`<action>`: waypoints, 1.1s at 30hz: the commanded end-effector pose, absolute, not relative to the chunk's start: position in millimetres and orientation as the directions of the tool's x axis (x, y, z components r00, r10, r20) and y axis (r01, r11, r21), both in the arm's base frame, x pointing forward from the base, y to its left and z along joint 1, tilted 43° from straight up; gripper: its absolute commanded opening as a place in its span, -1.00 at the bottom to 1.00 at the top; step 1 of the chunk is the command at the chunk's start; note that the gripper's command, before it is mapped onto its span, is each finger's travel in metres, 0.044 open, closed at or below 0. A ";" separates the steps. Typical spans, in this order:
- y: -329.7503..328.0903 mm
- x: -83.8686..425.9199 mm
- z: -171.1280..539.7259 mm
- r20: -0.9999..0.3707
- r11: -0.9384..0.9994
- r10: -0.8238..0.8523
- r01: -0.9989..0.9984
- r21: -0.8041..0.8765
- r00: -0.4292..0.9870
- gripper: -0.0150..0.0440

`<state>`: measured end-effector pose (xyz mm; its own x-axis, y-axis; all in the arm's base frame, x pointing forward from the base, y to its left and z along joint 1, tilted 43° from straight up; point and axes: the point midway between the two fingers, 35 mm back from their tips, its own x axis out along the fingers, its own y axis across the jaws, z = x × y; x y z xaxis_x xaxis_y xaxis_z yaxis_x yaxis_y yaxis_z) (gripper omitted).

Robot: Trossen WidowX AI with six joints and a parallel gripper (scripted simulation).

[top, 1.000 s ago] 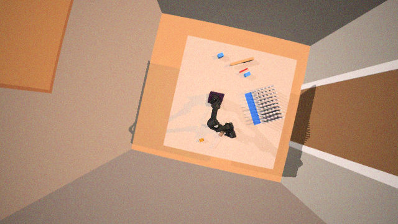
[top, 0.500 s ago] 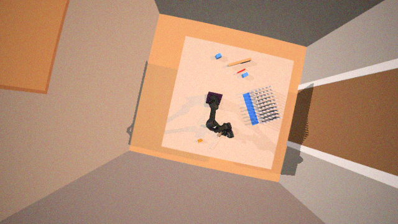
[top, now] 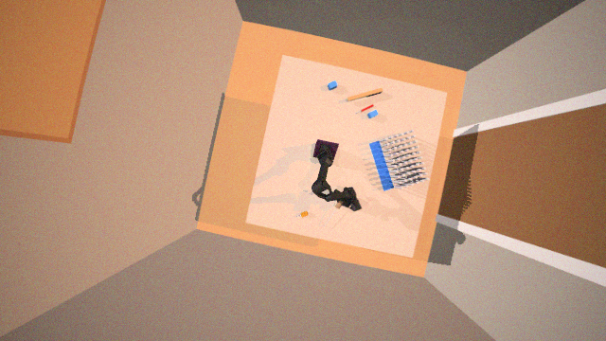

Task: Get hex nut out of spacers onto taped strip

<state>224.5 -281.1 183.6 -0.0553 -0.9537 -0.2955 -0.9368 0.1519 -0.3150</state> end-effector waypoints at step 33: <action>-193.6 190.8 289.5 -0.255 0.212 -0.957 -0.936 -0.281 -0.140 -0.49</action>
